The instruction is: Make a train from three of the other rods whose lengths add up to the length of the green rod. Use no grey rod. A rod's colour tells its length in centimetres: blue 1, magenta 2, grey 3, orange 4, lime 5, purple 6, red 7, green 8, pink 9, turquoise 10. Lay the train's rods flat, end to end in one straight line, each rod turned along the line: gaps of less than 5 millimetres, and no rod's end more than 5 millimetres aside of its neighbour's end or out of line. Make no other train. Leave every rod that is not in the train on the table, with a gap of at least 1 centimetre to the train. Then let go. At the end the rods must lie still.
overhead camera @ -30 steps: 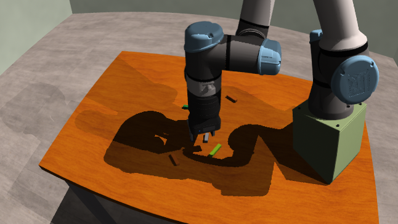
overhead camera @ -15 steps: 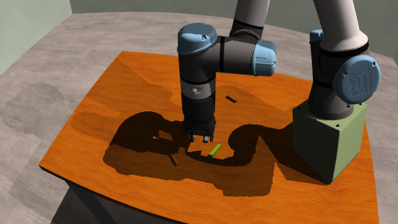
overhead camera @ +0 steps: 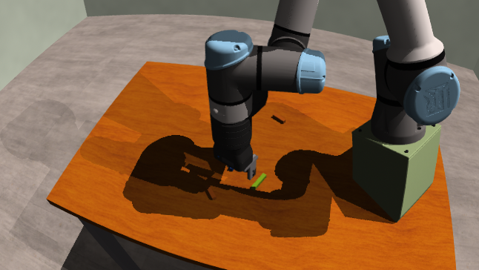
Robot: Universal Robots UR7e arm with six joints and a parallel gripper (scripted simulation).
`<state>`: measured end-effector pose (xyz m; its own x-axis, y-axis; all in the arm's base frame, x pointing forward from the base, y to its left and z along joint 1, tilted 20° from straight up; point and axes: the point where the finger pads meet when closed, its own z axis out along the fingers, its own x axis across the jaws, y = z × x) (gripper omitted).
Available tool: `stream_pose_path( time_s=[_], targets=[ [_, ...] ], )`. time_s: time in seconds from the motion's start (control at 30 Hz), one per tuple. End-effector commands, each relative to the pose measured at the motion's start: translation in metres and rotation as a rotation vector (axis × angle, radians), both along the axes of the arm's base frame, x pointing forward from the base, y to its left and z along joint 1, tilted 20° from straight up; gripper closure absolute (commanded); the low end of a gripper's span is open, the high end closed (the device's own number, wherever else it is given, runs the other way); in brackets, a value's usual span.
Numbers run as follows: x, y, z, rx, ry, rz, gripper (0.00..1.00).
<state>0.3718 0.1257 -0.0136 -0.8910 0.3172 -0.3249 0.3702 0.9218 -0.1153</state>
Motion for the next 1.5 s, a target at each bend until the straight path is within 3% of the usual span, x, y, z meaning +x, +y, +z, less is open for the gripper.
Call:
stream_pose_path(
  time_s=[0.0, 0.4, 1.47],
  targets=[
    [0.0, 0.005, -0.001, 0.035, -0.03, -0.123, 0.0],
    [0.001, 0.015, -0.003, 0.1, -0.086, -0.355, 0.0],
    [0.001, 0.017, -0.003, 0.109, -0.093, -0.387, 0.0]
  ],
)
